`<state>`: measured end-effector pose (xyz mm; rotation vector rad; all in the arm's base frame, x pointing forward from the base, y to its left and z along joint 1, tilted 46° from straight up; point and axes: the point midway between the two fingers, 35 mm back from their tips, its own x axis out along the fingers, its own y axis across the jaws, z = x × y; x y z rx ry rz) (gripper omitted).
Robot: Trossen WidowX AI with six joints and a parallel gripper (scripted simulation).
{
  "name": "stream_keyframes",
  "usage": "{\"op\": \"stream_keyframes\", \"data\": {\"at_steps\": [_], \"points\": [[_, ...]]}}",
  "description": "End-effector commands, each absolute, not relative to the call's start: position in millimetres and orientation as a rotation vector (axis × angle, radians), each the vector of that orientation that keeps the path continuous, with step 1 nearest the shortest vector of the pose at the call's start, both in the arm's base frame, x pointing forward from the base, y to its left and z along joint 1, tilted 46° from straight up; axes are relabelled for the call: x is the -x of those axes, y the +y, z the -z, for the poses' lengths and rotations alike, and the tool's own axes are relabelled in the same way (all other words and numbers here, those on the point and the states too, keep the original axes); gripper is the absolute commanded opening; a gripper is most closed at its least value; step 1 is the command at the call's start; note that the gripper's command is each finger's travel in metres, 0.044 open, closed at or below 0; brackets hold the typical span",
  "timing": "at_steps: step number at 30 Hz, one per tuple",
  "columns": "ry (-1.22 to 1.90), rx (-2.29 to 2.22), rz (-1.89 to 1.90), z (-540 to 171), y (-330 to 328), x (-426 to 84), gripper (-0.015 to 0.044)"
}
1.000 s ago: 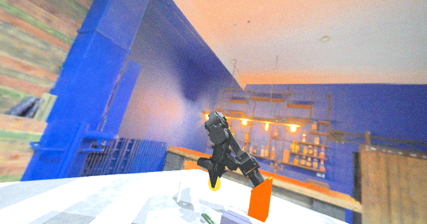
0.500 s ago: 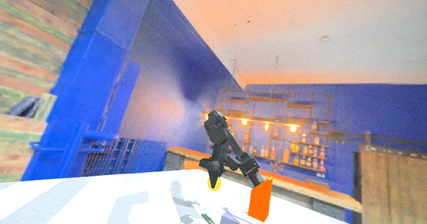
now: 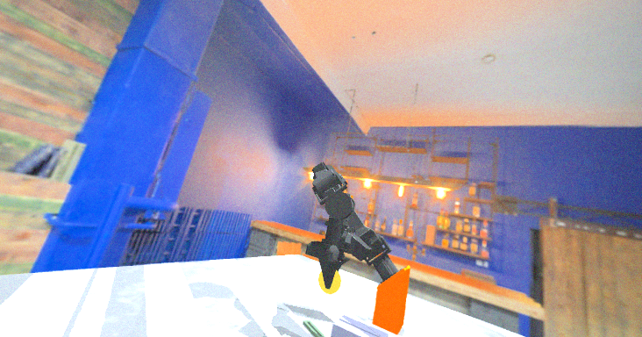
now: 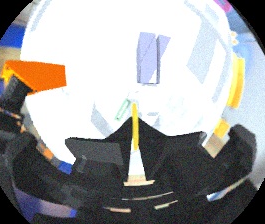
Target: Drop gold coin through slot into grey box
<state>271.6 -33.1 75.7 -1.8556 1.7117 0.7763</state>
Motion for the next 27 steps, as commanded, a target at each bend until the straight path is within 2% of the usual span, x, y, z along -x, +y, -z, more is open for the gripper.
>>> {"op": "stream_keyframes", "data": {"at_steps": [1,27], "points": [[1.706,1.848,-0.777,-69,-26,-277,0.0],[1.709,1.853,-0.77,-26,18,-302,0.0]]}}
